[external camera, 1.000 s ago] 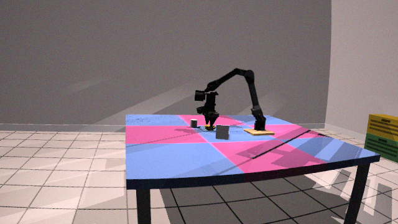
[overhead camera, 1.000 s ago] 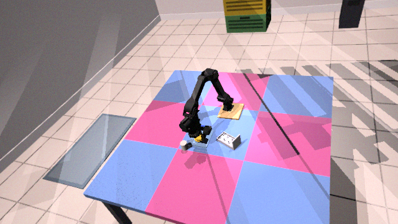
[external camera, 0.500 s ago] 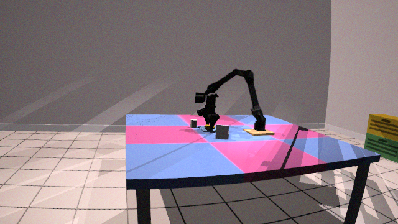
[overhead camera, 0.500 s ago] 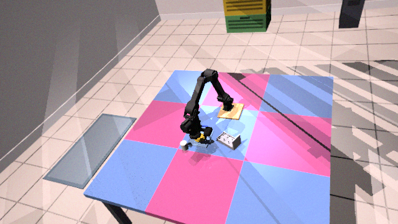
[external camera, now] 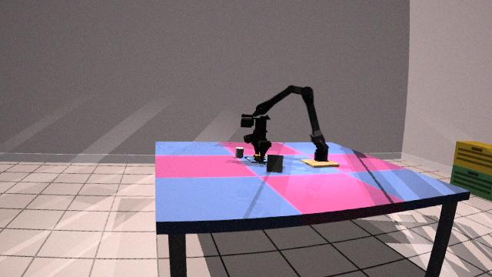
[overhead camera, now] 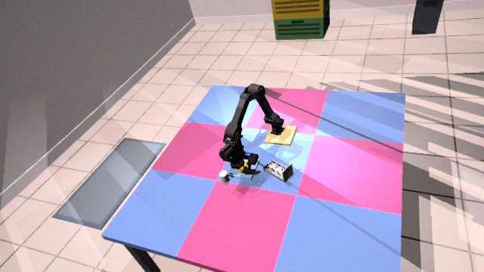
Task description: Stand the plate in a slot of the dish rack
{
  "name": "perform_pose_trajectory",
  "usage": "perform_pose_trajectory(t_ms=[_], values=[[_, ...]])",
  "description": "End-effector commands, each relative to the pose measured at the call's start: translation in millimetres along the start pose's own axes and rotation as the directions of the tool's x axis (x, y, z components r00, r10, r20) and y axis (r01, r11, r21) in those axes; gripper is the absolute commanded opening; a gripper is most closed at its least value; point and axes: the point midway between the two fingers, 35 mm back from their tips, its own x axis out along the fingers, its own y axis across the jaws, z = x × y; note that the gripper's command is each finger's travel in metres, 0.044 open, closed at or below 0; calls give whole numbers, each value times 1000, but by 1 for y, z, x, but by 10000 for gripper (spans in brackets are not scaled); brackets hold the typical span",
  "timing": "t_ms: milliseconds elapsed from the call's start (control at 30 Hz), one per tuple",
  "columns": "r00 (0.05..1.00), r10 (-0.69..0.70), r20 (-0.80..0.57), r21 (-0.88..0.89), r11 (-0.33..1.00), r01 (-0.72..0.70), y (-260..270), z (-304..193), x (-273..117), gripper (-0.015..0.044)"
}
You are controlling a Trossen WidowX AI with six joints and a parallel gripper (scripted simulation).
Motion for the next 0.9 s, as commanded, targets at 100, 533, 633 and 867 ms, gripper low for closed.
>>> perform_pose_trajectory(t_ms=[100,533,633,867], values=[[1000,-5,8,-2,1000,5,-3,8,-25,68],[1000,-6,11,-3,1000,7,-5,16,-77,0],[1000,-7,13,-3,1000,7,-5,17,-88,0],[1000,-8,17,-4,1000,8,-5,19,-113,0]])
